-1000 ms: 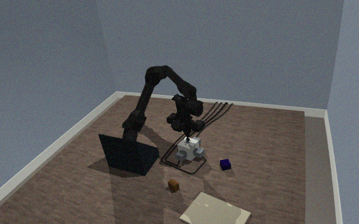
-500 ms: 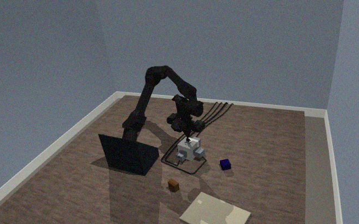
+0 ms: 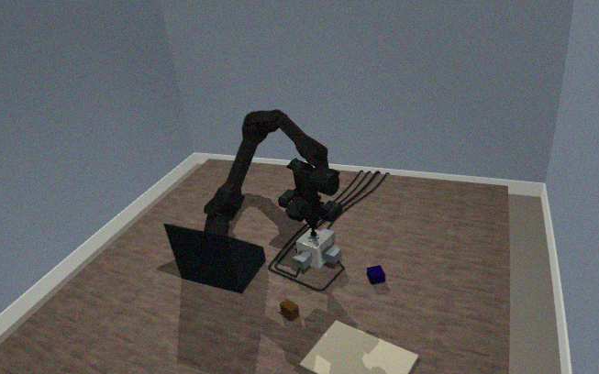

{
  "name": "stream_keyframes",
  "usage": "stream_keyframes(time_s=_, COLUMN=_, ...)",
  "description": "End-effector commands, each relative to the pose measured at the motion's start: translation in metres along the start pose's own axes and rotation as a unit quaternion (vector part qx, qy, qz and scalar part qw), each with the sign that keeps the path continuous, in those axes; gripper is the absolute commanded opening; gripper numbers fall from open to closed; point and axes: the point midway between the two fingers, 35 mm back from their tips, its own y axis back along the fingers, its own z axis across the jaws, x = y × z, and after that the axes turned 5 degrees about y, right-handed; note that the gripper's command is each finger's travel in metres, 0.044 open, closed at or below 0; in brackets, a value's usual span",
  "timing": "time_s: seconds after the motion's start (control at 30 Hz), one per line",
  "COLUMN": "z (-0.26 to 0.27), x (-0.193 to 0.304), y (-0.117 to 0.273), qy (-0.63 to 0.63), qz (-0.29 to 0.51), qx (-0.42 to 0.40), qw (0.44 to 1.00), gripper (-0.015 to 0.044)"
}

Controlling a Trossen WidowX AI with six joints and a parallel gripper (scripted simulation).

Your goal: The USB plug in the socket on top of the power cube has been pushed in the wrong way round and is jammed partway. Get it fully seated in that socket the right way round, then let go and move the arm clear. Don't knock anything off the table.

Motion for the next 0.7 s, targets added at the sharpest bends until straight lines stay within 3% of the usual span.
stream_keyframes(time_s=0.0, z=-0.0008, x=0.0001, y=-0.0012, qy=-0.003, qz=0.002, qx=0.0, qw=1.0, gripper=0.0)
stream_keyframes(time_s=0.67, z=-0.0008, x=0.0, y=-0.0036, qy=-0.003, qz=0.002, qx=0.0, qw=1.0, gripper=0.0)
